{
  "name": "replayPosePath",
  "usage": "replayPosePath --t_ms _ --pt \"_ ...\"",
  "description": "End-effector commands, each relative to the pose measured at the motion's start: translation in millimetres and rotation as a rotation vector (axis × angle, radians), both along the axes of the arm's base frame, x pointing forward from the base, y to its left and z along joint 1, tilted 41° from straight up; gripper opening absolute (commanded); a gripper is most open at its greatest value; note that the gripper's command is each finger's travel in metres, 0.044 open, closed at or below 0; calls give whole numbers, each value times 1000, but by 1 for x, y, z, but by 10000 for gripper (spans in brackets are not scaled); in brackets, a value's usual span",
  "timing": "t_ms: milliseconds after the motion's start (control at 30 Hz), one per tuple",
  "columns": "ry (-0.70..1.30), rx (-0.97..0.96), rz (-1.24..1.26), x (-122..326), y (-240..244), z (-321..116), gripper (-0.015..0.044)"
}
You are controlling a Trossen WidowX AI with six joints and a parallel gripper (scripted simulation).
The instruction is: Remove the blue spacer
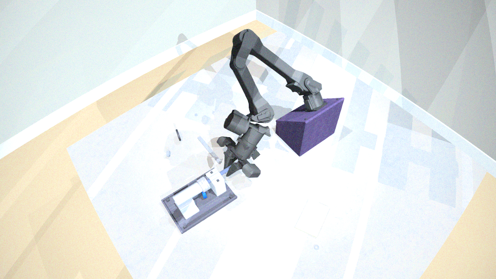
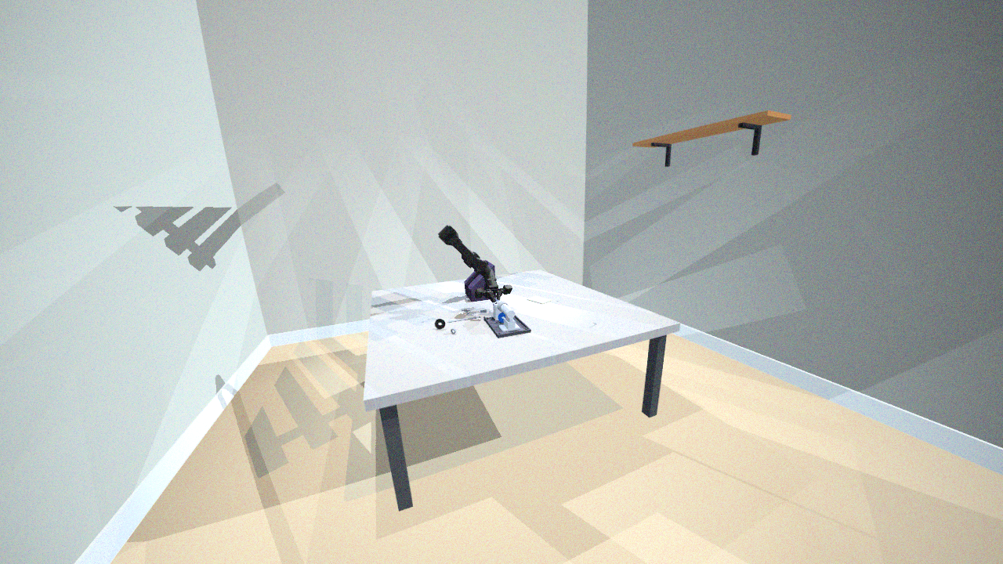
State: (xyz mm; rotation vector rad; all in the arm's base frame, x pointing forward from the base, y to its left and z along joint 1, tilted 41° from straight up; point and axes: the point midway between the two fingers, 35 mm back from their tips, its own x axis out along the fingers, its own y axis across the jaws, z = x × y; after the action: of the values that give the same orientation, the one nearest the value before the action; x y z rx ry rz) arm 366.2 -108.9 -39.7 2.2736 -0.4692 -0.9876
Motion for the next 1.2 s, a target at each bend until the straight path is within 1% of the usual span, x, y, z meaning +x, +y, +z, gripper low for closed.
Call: replayPosePath --t_ms 0,1167 --pt "-11 -2 0 5 -1 2 0" --pt "-11 -2 0 14 -2 3 0"
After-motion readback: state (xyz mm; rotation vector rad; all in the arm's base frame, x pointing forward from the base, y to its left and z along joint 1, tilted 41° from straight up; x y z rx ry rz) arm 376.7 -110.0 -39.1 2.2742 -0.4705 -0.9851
